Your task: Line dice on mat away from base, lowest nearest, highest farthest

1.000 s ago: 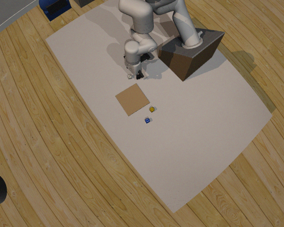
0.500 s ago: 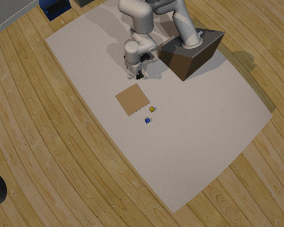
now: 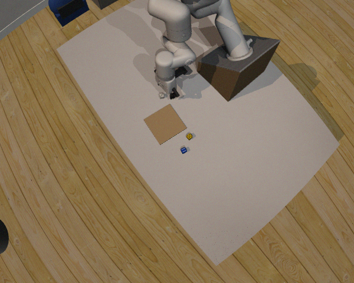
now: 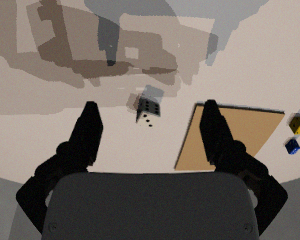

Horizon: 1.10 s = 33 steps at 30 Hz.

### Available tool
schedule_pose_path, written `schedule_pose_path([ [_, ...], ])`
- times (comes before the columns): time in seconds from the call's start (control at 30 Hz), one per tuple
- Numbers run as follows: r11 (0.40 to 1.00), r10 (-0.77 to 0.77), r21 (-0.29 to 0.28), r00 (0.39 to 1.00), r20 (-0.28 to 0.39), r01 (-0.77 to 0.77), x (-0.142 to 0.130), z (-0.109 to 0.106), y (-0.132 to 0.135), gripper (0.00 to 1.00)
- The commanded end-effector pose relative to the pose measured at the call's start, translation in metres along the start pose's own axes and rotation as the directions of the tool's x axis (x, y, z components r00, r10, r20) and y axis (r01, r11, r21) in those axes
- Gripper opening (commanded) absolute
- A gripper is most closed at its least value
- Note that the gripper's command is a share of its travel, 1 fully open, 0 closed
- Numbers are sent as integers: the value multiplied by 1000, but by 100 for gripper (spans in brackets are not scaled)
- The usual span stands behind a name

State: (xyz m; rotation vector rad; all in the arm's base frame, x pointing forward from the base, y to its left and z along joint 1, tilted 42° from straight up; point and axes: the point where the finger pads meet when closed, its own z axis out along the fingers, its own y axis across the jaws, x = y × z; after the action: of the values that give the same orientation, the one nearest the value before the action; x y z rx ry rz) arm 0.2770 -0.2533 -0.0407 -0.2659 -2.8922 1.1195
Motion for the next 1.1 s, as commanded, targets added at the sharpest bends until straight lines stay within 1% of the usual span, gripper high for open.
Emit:
schedule_pose_path([
  [0.0, 1000, 0, -1, 1000, 2, 0, -1, -1, 0, 100],
  [0.3, 1000, 0, -1, 1000, 2, 0, -1, -1, 2, 100],
  [0.5, 1000, 0, -1, 1000, 2, 0, -3, -1, 16, 100],
  [0.6, 1000, 0, -1, 1000, 2, 0, -4, -1, 32, 100],
  [0.73, 1000, 0, -1, 1000, 2, 0, -7, -1, 62, 100],
  [0.8, 1000, 0, -1, 1000, 2, 0, -7, -1, 62, 100],
  [1.07, 1000, 0, -1, 1000, 2, 0, -15, -1, 141, 100],
])
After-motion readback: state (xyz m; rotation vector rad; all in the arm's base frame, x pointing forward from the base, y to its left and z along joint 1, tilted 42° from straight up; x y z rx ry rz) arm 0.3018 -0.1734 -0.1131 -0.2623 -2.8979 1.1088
